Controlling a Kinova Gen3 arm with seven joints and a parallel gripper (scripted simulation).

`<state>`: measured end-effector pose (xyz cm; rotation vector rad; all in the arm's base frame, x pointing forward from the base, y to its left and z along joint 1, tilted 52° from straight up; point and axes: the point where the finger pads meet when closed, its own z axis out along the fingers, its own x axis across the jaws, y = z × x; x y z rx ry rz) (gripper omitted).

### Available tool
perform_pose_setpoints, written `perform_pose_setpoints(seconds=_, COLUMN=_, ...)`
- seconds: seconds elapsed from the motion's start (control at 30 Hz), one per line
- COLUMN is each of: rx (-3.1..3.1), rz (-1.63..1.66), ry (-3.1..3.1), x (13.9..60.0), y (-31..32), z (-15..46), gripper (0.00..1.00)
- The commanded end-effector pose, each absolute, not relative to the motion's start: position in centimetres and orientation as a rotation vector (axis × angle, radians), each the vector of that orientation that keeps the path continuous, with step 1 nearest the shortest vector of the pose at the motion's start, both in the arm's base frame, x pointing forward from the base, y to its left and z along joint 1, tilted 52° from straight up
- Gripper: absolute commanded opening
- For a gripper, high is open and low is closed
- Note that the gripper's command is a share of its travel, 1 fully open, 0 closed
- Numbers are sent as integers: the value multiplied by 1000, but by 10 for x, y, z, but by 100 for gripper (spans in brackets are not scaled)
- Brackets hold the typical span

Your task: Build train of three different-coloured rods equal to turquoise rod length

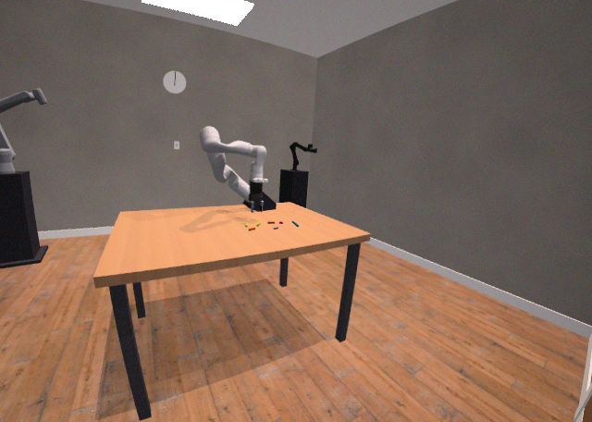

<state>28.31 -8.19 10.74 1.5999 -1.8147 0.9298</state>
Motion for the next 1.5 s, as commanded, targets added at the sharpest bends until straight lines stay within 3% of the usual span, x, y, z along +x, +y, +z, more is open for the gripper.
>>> perform_pose_setpoints(seconds=0.0, rx=1601, rz=931, ry=-1815, x=283, y=-81, z=107, gripper=100)
perform_pose_setpoints(seconds=1.47, rx=1707, rz=868, ry=-1680, x=296, y=-68, z=93, gripper=100)
